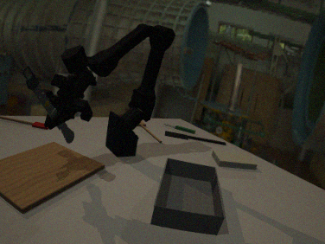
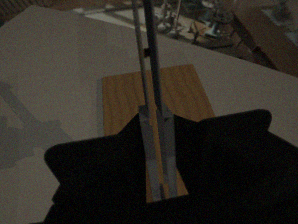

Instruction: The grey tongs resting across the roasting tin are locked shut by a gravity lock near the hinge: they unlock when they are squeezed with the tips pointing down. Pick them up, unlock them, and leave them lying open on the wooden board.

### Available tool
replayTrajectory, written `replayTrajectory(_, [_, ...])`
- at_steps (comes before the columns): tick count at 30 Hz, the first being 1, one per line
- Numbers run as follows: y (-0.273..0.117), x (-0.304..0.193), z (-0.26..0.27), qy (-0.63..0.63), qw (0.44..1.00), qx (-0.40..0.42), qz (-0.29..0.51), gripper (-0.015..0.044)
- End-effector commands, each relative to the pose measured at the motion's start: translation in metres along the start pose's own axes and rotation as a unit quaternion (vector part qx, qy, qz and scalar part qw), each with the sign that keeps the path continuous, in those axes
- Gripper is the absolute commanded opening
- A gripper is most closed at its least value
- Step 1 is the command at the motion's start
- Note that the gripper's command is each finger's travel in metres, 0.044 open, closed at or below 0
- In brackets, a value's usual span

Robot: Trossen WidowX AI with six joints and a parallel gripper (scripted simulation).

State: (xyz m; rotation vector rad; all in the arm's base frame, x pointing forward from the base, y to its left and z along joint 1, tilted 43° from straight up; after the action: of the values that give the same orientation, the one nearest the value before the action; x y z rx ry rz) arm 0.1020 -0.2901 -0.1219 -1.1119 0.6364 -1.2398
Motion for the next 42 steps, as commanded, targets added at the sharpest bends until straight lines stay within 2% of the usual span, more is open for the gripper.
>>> replayTrajectory(1, [0.004,0.010,-0.002,-0.004,1.000,-0.005,0.016,-0.0150])
replayTrajectory(21, [0.021,0.033,-0.006,-0.002,0.990,-0.013,0.142,-0.0150])
replayTrajectory(42, [0.022,0.049,-0.003,-0.003,0.961,-0.014,0.275,-0.0150])
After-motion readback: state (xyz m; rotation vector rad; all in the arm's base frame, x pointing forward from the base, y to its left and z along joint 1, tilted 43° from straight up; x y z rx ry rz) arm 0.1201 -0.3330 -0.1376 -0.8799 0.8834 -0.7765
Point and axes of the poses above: the point midway between the two fingers, 35 mm back from their tips, its own y axis out along the fingers, its own z axis across the jaws, x = y × z, the point moved 4 cm from there along -y, back along the fingers, and after that the axes turned 1 degree about y, right-handed, at the moved point
